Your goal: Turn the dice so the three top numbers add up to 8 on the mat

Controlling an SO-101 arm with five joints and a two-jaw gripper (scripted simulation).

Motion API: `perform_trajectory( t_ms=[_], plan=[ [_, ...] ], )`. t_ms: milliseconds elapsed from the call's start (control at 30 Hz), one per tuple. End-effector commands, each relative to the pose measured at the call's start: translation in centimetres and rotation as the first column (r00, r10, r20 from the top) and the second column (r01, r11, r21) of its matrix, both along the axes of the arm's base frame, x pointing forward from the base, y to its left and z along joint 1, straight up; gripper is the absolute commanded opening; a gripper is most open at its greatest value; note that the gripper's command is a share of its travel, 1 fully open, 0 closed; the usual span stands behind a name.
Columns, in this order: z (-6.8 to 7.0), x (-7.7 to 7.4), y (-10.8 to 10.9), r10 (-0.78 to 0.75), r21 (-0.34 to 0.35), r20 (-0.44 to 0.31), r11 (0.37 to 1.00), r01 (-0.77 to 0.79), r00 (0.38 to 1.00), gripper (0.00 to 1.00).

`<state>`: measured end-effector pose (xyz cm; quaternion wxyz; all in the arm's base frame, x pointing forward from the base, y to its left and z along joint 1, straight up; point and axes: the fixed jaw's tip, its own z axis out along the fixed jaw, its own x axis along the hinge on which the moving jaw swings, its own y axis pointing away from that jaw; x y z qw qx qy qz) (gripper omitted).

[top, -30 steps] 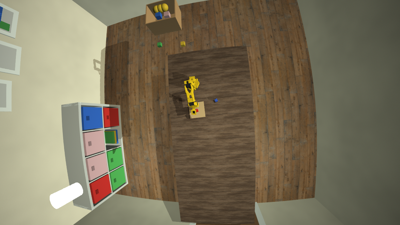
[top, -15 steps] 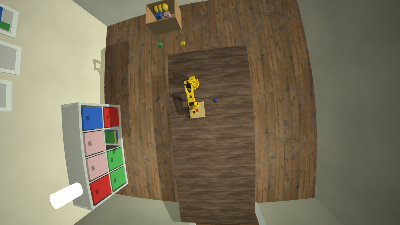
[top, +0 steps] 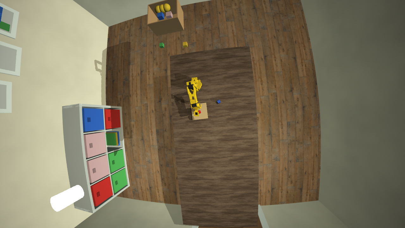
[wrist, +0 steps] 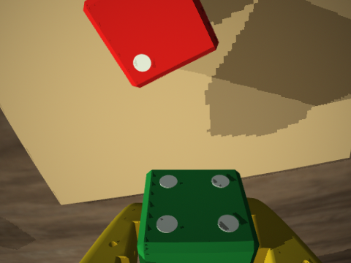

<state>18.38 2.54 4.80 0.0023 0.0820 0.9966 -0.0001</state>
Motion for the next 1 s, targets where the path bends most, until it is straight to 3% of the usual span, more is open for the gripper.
perform_trajectory(
  t_ms=[0,967],
  plan=[
    [0.41,0.43,0.25,0.013,0.005,0.047,1.000,-0.013,0.999,0.00],
    [-0.45,0.47,0.26,0.013,0.005,0.047,1.000,-0.013,0.999,0.00]
  ],
)
